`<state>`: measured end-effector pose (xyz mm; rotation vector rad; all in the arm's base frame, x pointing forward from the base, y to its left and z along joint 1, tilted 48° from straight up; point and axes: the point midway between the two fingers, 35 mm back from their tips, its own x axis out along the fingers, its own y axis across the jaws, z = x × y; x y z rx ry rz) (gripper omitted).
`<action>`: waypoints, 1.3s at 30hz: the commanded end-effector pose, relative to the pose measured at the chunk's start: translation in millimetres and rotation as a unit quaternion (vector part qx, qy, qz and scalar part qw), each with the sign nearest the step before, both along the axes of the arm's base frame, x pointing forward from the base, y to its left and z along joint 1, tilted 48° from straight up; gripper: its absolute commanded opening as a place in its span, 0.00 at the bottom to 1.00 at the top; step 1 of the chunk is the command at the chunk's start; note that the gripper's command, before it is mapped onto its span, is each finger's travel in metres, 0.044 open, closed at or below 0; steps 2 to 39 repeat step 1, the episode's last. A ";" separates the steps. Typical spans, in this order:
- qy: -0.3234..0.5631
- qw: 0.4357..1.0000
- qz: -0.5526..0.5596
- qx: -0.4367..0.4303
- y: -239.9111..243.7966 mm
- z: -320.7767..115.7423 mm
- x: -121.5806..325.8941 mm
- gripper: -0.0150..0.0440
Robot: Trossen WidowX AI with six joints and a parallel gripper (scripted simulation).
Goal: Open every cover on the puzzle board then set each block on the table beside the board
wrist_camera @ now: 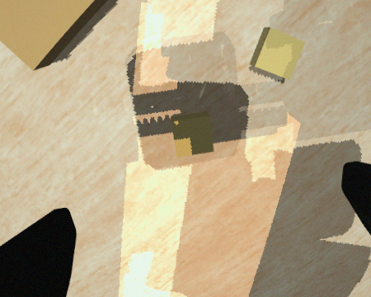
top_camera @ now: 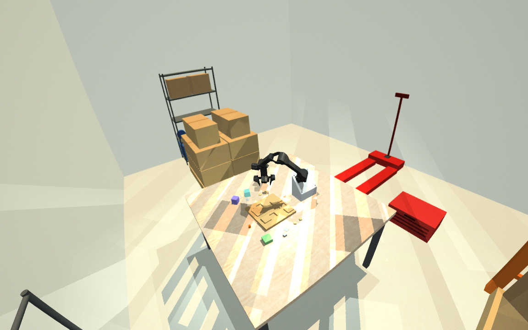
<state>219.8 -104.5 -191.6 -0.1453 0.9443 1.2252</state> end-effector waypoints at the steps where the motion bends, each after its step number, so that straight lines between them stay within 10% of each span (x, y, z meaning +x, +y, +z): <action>1: -0.004 1.000 0.002 -0.013 -8.5 6.0 5.7 1.00; 39: -0.004 1.000 0.002 -0.013 -8.5 6.0 5.7 1.00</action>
